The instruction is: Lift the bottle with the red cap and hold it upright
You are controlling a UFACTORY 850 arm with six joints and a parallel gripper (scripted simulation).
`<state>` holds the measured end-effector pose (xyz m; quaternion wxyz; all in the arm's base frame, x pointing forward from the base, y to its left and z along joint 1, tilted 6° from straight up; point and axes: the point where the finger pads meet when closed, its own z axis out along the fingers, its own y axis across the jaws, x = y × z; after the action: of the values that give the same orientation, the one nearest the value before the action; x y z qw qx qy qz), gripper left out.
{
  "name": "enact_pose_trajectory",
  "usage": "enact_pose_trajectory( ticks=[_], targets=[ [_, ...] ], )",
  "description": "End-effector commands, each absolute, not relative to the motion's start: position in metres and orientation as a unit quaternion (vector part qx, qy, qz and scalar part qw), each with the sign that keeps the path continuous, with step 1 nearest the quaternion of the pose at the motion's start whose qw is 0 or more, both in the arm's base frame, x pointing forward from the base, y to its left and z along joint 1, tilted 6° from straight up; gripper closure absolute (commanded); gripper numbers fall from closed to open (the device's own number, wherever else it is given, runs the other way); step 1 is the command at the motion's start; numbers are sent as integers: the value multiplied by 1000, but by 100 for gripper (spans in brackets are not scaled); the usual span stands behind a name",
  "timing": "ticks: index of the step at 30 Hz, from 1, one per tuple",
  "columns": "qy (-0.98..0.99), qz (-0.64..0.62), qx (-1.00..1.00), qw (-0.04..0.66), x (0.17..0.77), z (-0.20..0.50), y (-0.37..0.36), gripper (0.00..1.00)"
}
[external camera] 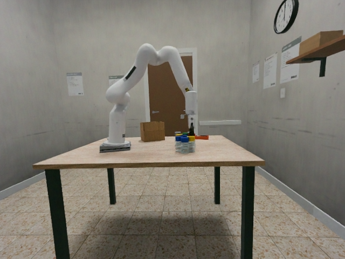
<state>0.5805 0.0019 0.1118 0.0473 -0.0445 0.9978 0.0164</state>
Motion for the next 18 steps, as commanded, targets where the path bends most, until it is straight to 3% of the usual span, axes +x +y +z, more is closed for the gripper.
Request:
enact_pose_trajectory(
  ticks=[1,18],
  targets=[
    [998,16,-44,49,581,119,2,100],
    [998,16,-44,49,579,139,1,100]
  ],
)
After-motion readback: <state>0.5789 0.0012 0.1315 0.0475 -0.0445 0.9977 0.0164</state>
